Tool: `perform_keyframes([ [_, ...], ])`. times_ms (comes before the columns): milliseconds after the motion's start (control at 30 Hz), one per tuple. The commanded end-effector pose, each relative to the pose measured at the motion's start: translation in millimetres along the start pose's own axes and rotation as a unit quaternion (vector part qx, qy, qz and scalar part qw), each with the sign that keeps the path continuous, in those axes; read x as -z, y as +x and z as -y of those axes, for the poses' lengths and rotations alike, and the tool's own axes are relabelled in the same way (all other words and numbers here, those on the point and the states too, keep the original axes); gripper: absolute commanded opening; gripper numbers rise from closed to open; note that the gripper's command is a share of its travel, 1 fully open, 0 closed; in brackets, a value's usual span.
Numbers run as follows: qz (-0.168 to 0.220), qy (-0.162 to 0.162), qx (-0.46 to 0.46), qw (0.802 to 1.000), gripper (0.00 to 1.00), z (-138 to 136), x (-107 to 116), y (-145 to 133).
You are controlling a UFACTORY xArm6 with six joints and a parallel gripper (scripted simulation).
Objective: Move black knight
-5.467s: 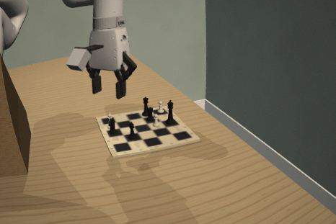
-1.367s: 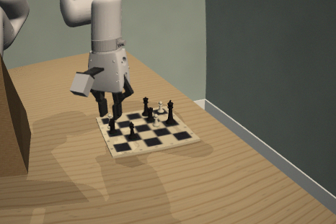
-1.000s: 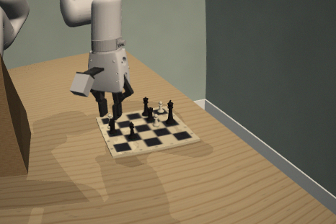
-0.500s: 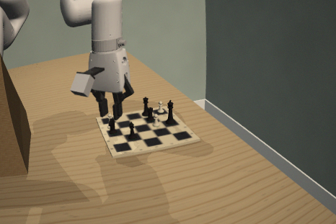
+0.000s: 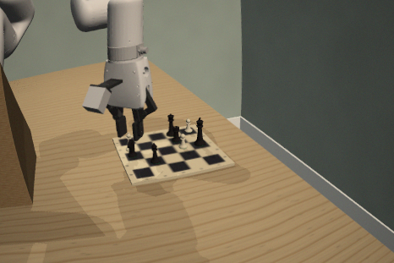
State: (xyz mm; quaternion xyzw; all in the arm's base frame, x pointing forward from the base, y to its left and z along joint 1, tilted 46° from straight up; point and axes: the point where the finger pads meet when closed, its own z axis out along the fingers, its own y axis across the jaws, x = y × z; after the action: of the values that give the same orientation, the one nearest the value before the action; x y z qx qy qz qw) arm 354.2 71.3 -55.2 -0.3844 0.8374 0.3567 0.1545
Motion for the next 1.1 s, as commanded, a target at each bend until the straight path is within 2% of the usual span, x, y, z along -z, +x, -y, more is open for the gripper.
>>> perform_keyframes([
  [0, 0.000, 0.001, 0.000, 1.000, 0.37, 0.9, 0.9, -0.6],
  [733, 0.000, 0.001, 0.000, 1.000, 0.37, 0.9, 0.6, -0.6],
  [1067, 0.000, 0.001, 0.000, 1.000, 0.37, 1.0, -8.1, -0.6],
])
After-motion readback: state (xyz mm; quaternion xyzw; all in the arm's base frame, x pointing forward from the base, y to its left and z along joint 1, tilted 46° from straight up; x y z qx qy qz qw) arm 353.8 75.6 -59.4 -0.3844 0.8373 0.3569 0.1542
